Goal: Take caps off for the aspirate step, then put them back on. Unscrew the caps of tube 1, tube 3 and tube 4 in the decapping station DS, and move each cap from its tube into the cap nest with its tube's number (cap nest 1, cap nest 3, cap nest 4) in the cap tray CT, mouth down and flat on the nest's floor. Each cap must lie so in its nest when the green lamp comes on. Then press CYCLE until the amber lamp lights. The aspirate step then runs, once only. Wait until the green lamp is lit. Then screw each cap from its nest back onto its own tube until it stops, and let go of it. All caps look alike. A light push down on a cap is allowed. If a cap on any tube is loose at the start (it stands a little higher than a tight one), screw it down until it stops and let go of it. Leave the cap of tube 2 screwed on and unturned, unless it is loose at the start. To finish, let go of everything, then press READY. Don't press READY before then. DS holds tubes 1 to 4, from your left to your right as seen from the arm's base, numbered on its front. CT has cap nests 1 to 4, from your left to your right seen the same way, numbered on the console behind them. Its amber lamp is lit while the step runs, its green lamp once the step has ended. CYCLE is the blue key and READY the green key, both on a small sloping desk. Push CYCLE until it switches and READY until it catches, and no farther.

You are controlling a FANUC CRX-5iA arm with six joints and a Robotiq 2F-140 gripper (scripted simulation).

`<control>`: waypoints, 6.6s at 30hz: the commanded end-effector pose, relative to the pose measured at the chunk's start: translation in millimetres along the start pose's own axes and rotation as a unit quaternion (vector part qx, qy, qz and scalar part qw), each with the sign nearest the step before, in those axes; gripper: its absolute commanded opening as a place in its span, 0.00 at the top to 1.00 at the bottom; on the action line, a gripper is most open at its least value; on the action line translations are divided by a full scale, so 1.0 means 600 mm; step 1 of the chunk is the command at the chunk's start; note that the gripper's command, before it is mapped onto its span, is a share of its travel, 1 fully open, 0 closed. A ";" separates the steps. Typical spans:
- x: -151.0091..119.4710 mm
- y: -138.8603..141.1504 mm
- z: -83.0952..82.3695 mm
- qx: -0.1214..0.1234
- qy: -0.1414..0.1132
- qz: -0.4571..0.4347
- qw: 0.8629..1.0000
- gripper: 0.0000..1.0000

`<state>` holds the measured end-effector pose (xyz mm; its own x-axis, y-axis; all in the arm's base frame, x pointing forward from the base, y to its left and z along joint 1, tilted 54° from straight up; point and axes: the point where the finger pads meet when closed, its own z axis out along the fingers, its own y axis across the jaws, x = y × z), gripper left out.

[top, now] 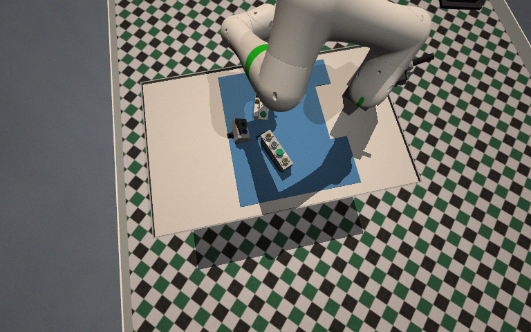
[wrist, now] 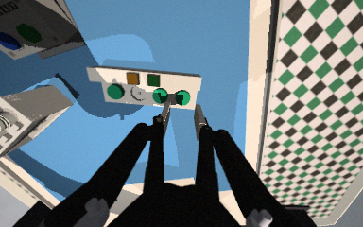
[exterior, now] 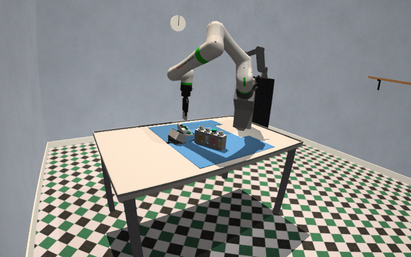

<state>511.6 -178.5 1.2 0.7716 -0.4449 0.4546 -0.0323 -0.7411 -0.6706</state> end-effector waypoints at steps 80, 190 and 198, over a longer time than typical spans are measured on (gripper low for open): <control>0.138 -0.473 -0.032 0.000 0.000 0.591 0.807 1.00; 0.127 -0.353 -0.026 0.000 0.000 0.213 0.977 0.00; 0.122 -0.312 -0.025 0.000 0.000 0.090 0.996 0.00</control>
<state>566.3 -67.0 182.5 0.6892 -0.7039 0.1717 -0.3611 -0.5391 -0.7609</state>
